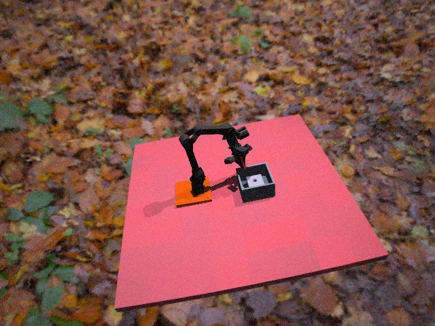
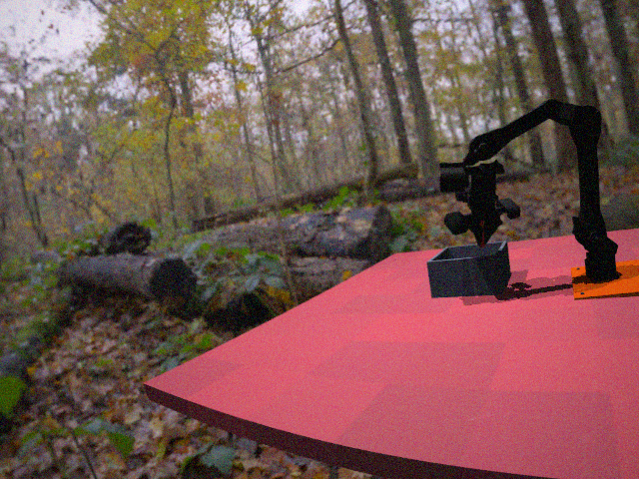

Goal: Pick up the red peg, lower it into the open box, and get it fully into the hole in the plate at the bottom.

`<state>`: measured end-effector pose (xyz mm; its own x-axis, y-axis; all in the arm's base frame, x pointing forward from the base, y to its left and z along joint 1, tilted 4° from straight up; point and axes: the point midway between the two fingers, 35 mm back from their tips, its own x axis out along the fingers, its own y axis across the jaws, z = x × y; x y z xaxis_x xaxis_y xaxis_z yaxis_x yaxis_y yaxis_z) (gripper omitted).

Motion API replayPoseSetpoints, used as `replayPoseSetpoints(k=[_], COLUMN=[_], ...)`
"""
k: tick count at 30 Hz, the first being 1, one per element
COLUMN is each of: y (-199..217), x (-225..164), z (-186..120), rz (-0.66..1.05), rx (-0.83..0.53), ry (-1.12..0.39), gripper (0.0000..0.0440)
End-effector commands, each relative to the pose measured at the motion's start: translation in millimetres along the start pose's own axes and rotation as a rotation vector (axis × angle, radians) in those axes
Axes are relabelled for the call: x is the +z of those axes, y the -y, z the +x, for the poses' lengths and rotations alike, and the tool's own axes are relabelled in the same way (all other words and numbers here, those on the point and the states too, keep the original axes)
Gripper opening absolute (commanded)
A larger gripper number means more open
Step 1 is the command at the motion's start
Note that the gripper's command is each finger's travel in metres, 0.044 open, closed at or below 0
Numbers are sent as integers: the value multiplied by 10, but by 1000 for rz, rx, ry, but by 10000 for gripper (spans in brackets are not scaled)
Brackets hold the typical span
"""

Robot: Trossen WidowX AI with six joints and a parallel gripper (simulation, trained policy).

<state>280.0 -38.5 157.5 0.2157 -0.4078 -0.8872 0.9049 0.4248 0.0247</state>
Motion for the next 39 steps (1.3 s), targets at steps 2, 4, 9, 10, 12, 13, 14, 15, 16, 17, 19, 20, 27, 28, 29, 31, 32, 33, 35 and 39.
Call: replayPoseSetpoints(k=[2,4,9,10,12,13,14,15,16,17,19,20,27,28,29,31,32,33,35,39], y=[-20,-24,-34,-36,-40,-42,-44,-46,-47,-49,-52,-55,-70,-71,-72,-71,-69,-68,-67,-65], x=[150,214,334,352,383,397,409,419,429,437,450,454,439,434,428,416,410,406,403,432], z=[97,159,318,350,410,439,467,494,519,544,590,613,765,784,802,837,854,870,899,914], rz=[6,6,-8,-14,-27,-34,-43,-52,-61,-70,-90,-100,-175,-186,-197,-216,-225,-232,-245,-271], rx=[-1,-1,2,3,5,7,9,10,12,15,19,22,40,42,44,47,48,49,51,54], ry=[16,18,11,8,2,-2,-6,-11,-15,-20,-28,-33,-67,-72,-77,-89,-95,-101,-112,-130], gripper=[0,0,1,1,1,2,2,2,1,1,0,0,0,0,1,18,35,54,100,152])
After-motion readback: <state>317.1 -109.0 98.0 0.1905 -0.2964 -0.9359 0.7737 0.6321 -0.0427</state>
